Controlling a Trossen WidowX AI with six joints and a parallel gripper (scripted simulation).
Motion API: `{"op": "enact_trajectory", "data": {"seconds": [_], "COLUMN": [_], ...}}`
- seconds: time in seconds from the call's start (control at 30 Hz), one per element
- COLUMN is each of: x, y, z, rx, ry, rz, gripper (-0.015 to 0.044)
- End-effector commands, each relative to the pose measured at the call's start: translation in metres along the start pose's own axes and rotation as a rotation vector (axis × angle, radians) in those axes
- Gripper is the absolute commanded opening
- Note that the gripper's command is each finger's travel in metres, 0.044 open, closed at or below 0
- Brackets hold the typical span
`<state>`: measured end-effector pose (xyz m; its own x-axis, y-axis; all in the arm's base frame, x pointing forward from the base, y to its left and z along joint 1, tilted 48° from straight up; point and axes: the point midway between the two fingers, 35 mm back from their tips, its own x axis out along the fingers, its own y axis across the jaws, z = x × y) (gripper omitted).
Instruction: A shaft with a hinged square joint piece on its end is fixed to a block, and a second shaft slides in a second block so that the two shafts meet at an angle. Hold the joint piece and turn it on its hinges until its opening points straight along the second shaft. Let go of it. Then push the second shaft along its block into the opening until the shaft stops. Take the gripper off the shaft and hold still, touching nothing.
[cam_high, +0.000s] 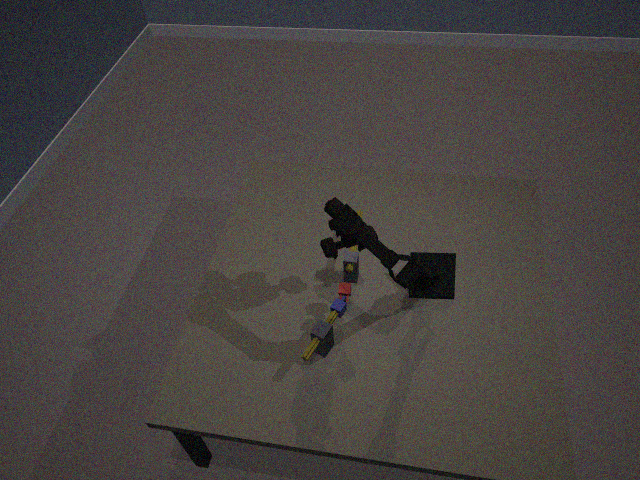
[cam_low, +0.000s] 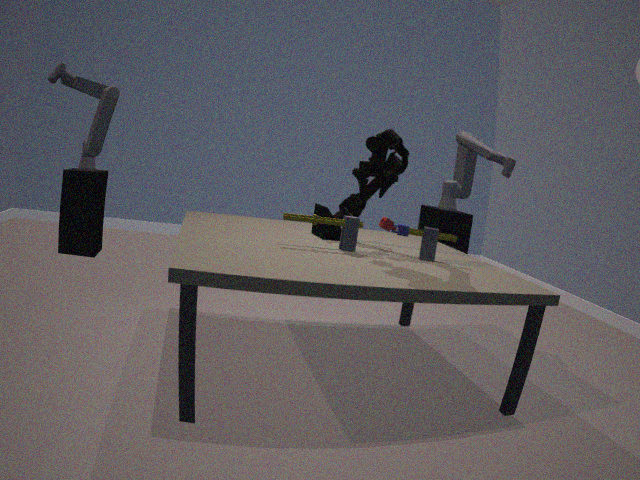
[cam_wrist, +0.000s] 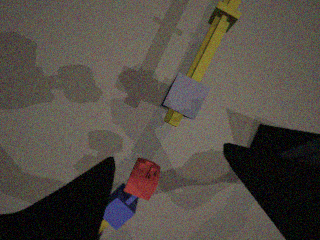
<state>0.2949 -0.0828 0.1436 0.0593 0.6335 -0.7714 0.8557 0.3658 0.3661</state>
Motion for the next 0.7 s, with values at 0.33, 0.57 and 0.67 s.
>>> {"op": "enact_trajectory", "data": {"seconds": [0.33, 0.57, 0.67], "x": [0.017, 0.024, 0.024], "y": [0.002, 0.002, 0.002], "z": [-0.001, -0.003, -0.003], "rx": [0.334, 0.491, 0.495], "ry": [-0.016, -0.038, -0.039], "rz": [-0.101, -0.142, -0.143], "gripper": [0.0440, 0.0440, 0.0440]}}
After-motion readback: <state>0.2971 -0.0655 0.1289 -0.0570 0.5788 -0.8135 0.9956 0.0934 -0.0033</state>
